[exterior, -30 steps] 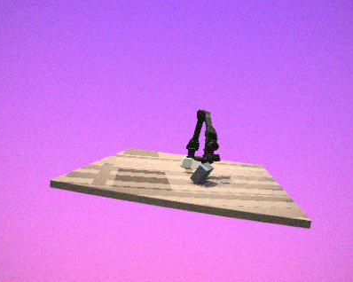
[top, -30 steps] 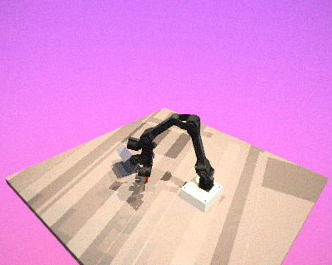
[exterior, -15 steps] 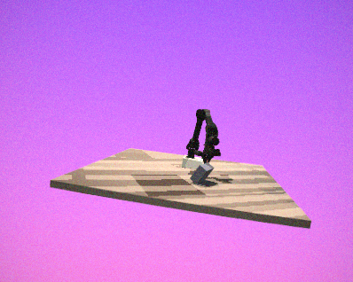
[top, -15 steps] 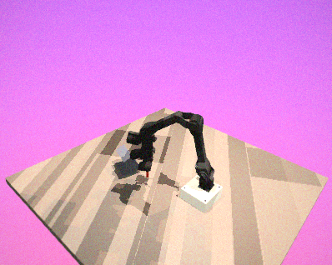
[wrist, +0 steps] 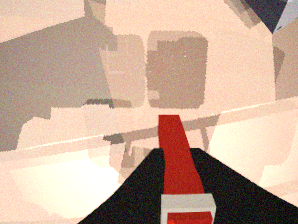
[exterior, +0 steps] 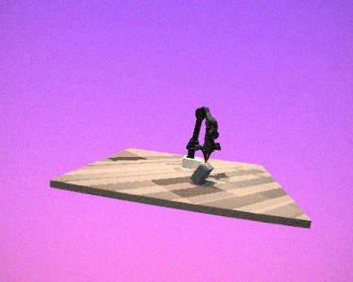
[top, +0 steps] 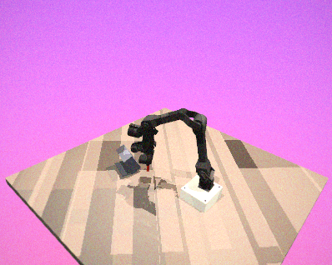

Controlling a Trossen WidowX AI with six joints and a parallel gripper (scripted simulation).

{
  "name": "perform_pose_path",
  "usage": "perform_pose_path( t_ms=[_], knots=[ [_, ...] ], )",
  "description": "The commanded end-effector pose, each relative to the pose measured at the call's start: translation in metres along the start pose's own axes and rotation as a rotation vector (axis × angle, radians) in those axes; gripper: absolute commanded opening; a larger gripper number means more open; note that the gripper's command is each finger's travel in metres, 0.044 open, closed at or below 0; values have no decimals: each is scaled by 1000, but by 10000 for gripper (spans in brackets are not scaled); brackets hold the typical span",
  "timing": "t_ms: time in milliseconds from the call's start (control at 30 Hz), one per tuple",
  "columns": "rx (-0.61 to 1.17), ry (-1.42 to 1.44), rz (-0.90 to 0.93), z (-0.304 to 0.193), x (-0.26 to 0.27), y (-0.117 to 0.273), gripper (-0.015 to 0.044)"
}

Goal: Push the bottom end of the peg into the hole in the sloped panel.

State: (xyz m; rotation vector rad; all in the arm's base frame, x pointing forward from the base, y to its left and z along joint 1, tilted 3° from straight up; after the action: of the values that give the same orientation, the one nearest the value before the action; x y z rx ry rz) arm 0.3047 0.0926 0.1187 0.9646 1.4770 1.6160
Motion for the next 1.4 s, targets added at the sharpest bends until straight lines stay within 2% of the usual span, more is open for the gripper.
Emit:
perform_pose_path(
  t_ms=[0, 1367],
  knots=[
    [-9, -15, 22, 2, -3, 2, 0],
    [-56, -242, 267, 11, -43, -7, 0]
  ],
)
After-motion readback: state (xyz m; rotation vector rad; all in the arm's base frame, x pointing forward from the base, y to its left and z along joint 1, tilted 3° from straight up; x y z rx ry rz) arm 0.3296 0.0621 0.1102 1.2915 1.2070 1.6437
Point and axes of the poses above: the point midway between the two fingers, 35 mm back from their tips, its own y axis back along the fingers, its own x axis across the jaws, z = x × y, the point moved 2 cm from there along y, back along the fingers, and after that the axes turned 2 degrees about -y, right-handed, at the moved point
